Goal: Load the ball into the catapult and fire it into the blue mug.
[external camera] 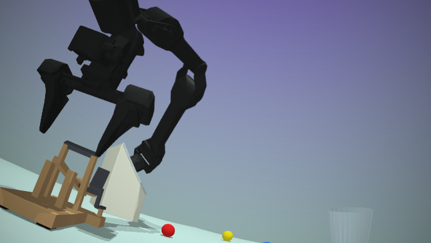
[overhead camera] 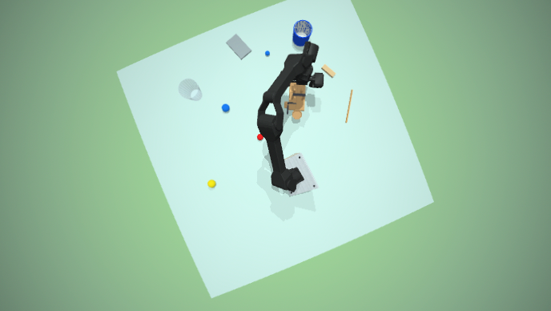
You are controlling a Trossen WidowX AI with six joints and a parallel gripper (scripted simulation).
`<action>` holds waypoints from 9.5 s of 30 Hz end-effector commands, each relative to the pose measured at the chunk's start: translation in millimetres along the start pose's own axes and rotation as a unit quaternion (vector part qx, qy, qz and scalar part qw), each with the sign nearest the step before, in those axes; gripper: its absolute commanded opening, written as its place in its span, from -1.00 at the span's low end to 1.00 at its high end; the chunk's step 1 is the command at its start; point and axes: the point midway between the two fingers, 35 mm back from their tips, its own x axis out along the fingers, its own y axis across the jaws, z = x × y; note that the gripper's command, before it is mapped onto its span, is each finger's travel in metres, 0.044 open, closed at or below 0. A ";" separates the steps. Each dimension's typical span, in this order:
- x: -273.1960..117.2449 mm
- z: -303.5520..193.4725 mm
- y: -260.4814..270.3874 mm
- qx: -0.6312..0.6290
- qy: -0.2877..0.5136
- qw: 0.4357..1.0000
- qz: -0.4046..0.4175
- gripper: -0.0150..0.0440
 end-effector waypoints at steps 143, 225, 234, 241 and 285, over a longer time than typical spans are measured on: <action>11.8 -2.9 -1.7 0.004 0.005 1.000 0.002 1.00; 30.7 -0.5 -0.9 0.002 0.004 1.000 0.001 -0.49; 45.8 -0.2 -0.5 0.002 0.005 1.000 0.002 -0.49; 57.4 -0.4 -0.2 0.003 0.005 1.000 0.003 -0.49; -65.2 0.1 -4.3 0.004 -0.007 1.000 0.000 1.00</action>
